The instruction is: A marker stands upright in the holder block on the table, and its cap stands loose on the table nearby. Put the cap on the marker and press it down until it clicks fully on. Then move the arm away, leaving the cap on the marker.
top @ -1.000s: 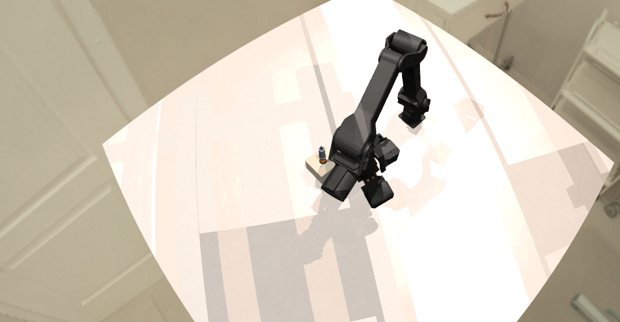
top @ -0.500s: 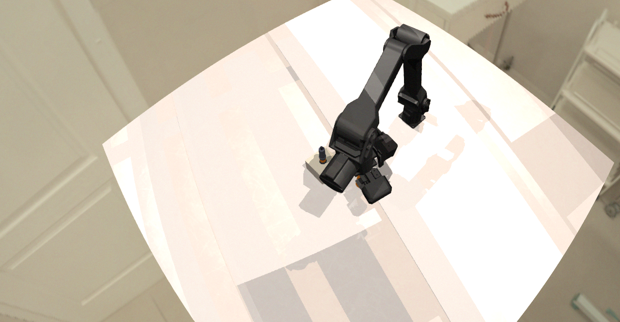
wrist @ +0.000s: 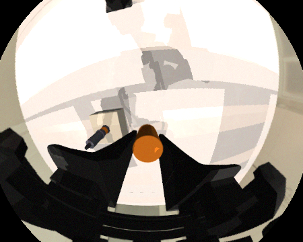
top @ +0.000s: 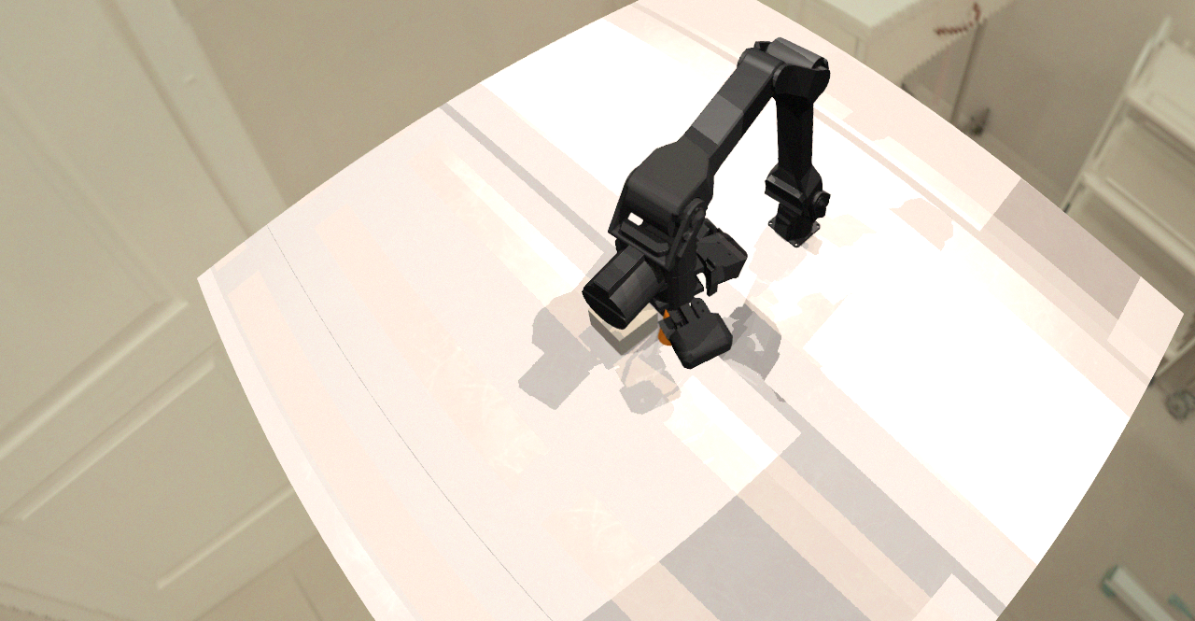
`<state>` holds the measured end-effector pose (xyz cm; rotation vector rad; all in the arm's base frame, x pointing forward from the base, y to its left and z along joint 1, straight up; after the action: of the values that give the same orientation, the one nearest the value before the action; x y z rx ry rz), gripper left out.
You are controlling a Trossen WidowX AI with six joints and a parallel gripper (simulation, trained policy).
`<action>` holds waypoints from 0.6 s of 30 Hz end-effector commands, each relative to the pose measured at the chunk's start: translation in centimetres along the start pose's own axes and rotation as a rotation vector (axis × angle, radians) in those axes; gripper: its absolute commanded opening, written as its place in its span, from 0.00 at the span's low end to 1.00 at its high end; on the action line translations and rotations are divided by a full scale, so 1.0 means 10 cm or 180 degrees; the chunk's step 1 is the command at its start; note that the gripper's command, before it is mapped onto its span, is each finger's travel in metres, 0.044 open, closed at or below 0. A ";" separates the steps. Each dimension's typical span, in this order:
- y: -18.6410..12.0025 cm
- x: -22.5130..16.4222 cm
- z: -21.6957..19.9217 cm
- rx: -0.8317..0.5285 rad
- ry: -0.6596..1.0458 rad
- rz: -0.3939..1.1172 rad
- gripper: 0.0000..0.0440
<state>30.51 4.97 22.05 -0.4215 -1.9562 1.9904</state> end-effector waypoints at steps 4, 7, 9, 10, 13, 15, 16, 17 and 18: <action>-0.19 -0.09 0.14 -0.0056 0.0076 0.0067 0.13; -0.26 -0.13 0.20 -0.0065 0.0122 0.0080 0.12; -0.30 -0.16 0.25 -0.0065 0.0157 0.0085 0.12; -0.31 -0.18 0.28 -0.0064 0.0175 0.0087 0.12; -0.36 -0.23 0.36 -0.0057 0.0236 0.0088 0.11; -0.38 -0.26 0.42 -0.0051 0.0281 0.0087 0.10; -0.39 -0.27 0.45 -0.0047 0.0303 0.0084 0.10; -0.40 -0.29 0.49 -0.0044 0.0326 0.0082 0.10; -0.41 -0.31 0.52 -0.0040 0.0349 0.0078 0.09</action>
<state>31.09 -0.24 26.09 -0.5448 -1.9201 1.9313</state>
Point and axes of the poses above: the point midway between the two fingers, 35 mm back from their tips, its own y axis out along the fingers, its own z axis across the jaws, x = y × z, the point moved 8 cm from there along -y, back along the fingers, and after that the axes turned 10 degrees about y, right-handed, at the moved point
